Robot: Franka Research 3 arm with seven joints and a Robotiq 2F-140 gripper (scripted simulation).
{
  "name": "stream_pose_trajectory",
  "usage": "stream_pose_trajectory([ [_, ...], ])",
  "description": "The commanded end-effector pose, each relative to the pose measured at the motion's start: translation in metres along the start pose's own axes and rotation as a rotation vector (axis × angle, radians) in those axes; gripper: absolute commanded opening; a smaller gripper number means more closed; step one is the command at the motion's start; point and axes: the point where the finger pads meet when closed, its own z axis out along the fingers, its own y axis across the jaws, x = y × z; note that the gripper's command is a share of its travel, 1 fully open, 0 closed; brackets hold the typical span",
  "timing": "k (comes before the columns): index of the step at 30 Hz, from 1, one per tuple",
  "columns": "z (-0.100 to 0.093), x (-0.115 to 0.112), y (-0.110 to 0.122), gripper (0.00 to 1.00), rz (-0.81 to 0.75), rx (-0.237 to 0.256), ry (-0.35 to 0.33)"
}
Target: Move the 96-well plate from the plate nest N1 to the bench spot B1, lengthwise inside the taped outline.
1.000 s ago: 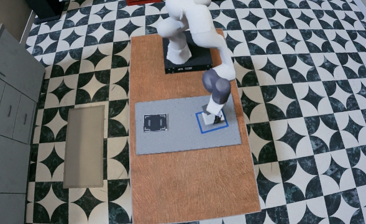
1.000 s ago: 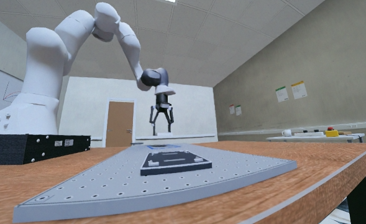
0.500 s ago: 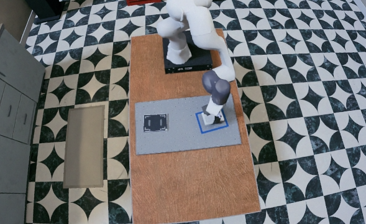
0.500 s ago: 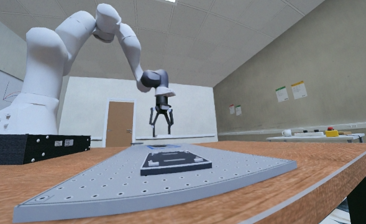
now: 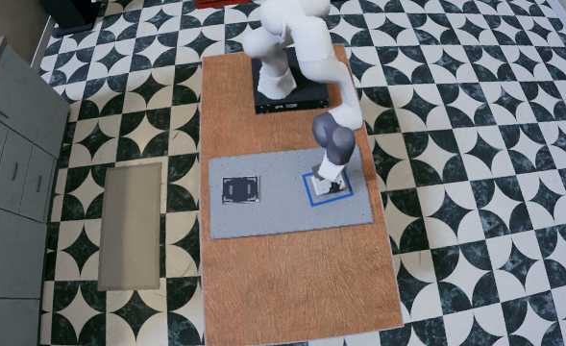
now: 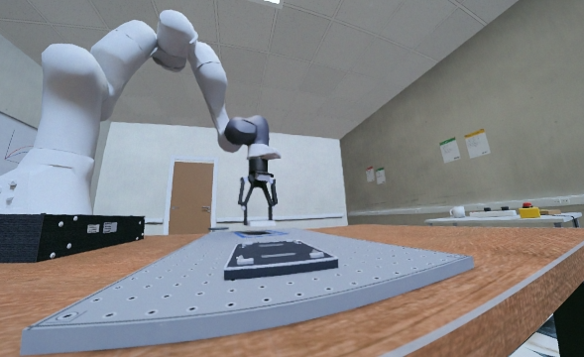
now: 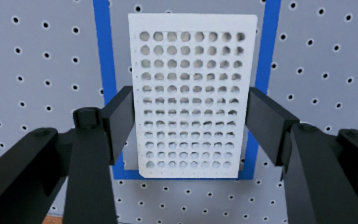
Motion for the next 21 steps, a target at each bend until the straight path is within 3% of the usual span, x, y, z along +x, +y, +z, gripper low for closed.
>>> stream_pose_trajectory([
  [1,0.006,-0.001,-0.003,0.6,0.001,0.006,-0.003],
  [8,0.018,-0.001,-0.004,0.6,0.001,0.006,-0.003],
  [21,0.018,-0.002,-0.004,0.6,0.001,0.006,-0.003],
])
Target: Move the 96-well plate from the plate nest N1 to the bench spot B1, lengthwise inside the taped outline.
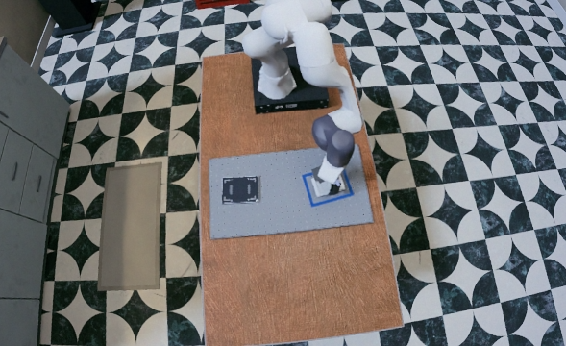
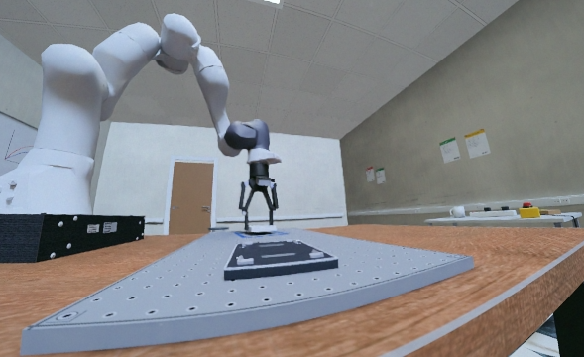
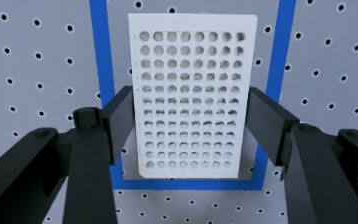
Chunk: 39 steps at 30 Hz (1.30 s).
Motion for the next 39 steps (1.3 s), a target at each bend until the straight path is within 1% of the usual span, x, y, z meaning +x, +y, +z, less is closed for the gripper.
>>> stream_pose_trajectory([
  [1,0.0009,-0.0004,-0.0006,0.6,0.0,0.001,-0.002],
  [39,0.0056,0.0,0.0019,0.6,0.0,0.001,-0.002],
])
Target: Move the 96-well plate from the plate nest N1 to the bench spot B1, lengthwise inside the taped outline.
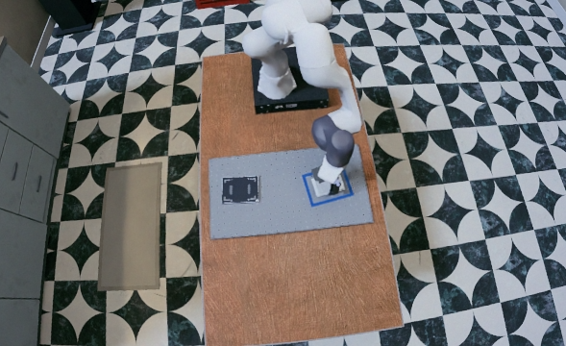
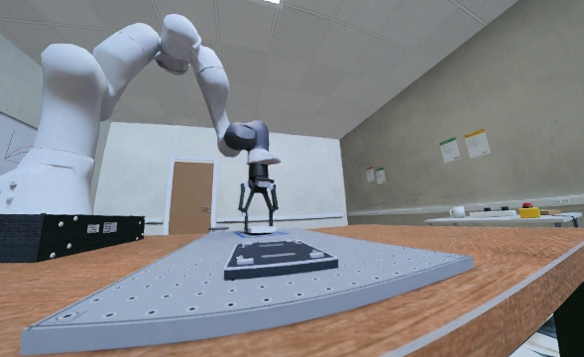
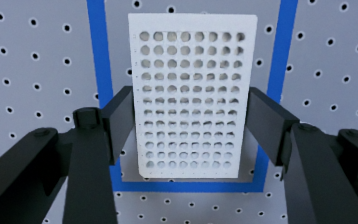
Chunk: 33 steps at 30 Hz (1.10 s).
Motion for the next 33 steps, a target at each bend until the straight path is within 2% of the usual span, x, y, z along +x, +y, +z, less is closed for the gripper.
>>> stream_pose_trajectory([
  [1,0.0021,0.0001,0.0012,0.6,0.0,-0.002,-0.001],
  [33,0.0071,0.0001,0.0016,0.6,0.0,-0.002,-0.001],
])
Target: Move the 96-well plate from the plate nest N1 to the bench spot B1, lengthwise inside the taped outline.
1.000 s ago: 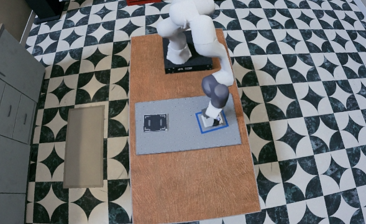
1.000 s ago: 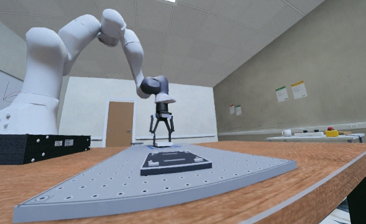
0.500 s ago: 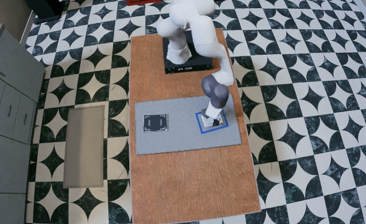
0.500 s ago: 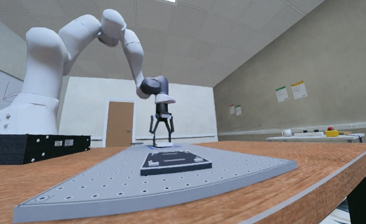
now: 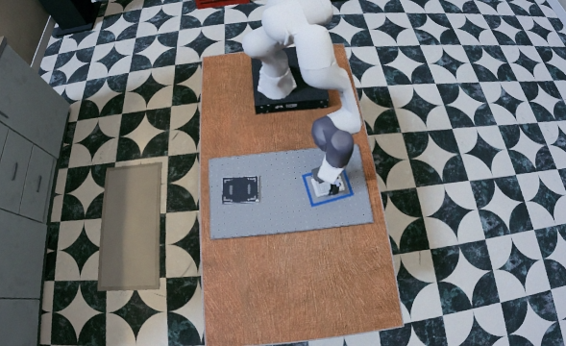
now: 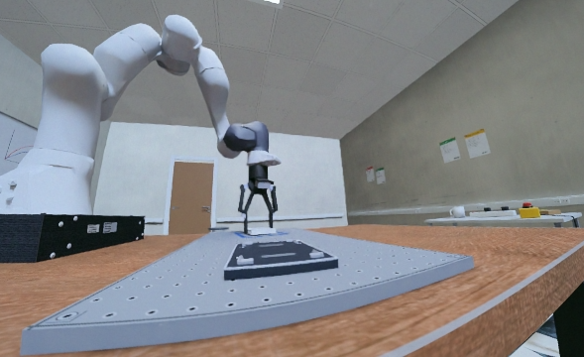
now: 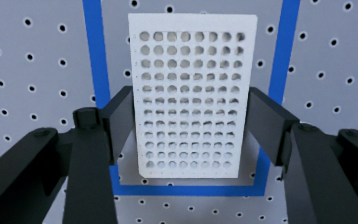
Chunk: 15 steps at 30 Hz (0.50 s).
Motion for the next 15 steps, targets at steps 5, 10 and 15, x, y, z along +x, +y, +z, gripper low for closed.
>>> stream_pose_trajectory([
  [5,0.0026,0.0,0.0007,0.6,0.0,-0.001,-0.001],
  [10,0.0034,0.0,0.0006,0.6,0.0,-0.001,-0.001],
  [15,0.0034,-0.0001,0.0004,0.6,0.0,-0.001,-0.001],
])
